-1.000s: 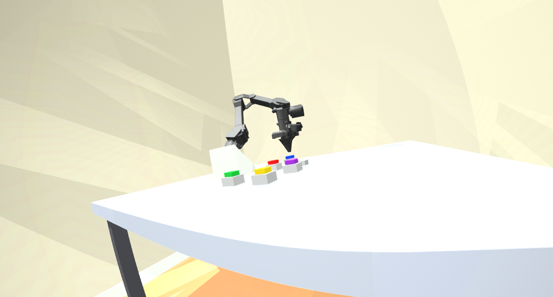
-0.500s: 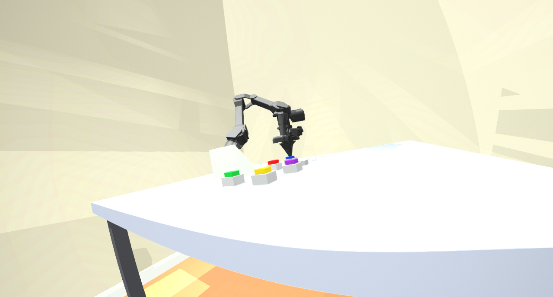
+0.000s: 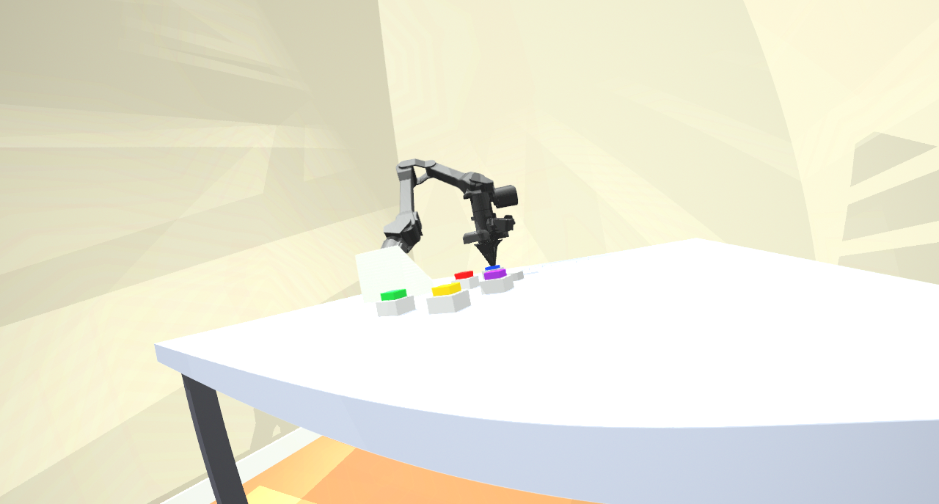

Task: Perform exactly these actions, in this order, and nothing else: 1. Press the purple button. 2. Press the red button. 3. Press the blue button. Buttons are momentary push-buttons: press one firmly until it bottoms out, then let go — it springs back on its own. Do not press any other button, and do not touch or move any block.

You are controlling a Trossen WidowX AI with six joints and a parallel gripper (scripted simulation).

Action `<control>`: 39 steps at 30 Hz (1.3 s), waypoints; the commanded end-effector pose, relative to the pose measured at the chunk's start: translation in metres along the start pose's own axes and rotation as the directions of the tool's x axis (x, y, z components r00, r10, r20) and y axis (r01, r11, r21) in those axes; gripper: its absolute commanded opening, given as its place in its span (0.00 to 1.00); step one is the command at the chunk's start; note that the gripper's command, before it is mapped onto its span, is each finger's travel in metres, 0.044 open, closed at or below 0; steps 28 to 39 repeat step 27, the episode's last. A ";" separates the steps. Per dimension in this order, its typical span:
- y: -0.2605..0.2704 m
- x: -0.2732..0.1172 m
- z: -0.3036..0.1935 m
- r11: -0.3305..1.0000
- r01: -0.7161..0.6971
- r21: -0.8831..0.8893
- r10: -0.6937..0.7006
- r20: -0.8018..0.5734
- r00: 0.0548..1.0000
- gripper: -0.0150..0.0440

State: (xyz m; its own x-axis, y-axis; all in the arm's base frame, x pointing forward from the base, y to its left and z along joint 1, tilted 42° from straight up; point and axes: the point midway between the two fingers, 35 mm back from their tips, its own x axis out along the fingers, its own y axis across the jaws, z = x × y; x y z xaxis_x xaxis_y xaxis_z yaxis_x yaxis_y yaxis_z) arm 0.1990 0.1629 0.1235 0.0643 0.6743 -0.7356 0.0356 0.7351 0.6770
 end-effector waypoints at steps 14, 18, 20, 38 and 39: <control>-0.002 -0.032 0.001 1.000 0.011 0.009 -0.010 -0.006 1.000 0.33; -0.005 -0.060 0.028 1.000 0.019 0.007 -0.019 -0.006 1.000 0.51; -0.008 -0.078 0.044 1.000 0.018 0.007 -0.018 -0.006 1.000 0.60; -0.011 -0.092 0.055 1.000 0.014 0.008 -0.014 -0.005 1.000 0.87; -0.011 -0.092 0.055 1.000 0.014 0.008 -0.014 -0.005 1.000 0.87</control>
